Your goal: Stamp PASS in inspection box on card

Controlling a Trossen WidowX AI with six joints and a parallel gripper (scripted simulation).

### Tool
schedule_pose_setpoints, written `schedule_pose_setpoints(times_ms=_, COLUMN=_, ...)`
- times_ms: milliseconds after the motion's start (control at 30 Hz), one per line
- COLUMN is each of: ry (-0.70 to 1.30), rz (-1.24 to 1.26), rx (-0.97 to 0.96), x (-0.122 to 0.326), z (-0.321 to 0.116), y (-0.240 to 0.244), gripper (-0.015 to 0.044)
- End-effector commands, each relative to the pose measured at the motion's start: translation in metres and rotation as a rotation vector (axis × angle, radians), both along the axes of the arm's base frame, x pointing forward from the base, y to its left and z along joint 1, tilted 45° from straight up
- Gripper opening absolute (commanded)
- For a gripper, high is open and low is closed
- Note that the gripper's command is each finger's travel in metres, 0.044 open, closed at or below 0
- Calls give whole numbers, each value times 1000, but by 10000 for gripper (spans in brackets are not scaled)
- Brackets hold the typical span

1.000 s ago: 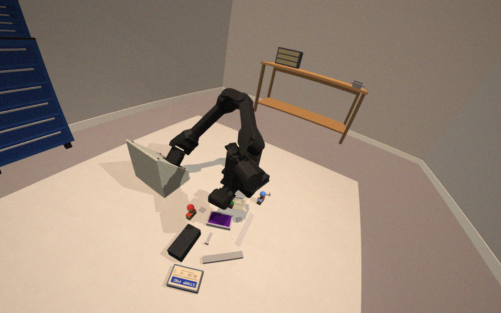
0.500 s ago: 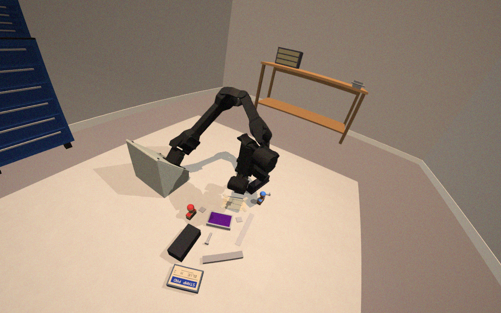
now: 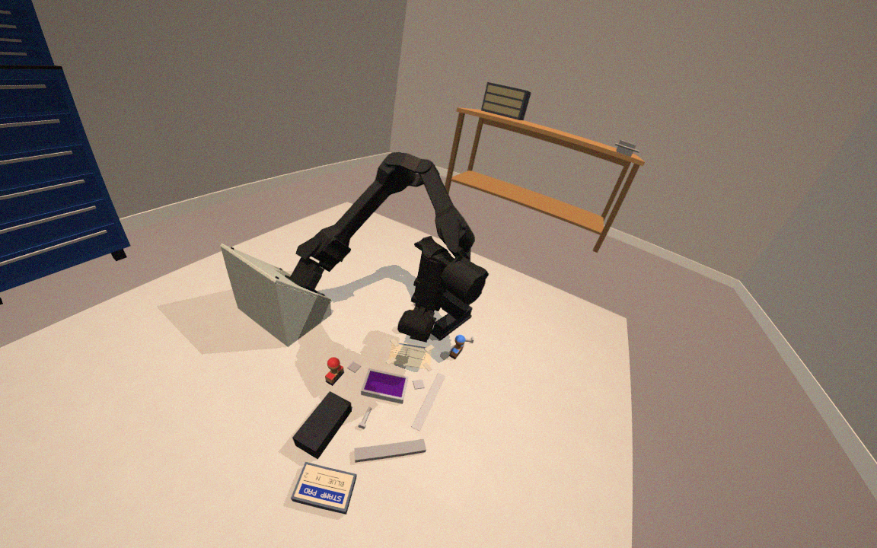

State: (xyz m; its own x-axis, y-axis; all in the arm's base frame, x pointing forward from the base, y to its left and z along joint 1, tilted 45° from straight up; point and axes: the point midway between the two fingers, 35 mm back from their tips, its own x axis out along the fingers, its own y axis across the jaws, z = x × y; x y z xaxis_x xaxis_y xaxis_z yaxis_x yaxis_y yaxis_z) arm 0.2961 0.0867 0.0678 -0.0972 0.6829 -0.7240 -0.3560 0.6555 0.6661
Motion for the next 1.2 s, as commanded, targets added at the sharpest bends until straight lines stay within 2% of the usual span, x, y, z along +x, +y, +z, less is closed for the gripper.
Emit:
schedule_pose_setpoints(times_ms=0, ry=3, rz=-7, rx=5, x=0, z=-1, y=2, gripper=0)
schedule_pose_setpoints(times_ms=1167, ry=1, rz=-10, rx=4, x=-2, z=-18, y=19, gripper=0)
